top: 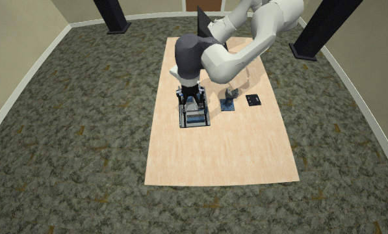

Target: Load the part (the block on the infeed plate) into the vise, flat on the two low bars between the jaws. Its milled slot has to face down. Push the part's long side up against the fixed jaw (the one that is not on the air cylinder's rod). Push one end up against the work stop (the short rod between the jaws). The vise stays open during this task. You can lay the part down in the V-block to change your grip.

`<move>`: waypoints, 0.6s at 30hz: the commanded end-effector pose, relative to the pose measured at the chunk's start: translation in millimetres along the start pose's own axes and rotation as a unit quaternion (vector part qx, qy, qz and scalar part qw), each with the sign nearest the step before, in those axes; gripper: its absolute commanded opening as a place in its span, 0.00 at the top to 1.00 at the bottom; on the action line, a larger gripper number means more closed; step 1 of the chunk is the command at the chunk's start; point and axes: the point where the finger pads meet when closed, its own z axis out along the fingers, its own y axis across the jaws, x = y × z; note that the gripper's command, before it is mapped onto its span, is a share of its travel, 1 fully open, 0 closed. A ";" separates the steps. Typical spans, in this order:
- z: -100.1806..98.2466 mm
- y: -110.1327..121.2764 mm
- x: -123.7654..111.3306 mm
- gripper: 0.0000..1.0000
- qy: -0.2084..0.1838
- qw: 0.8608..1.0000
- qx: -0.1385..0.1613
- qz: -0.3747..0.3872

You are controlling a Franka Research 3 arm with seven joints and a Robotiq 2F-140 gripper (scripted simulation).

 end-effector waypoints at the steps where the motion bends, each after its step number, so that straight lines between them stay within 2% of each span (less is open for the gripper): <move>1: -1.3 1.1 -1.1 1.00 -0.001 1.000 0.000 0.001; 18: 0.5 1.1 -1.0 1.00 -0.001 1.000 0.000 0.001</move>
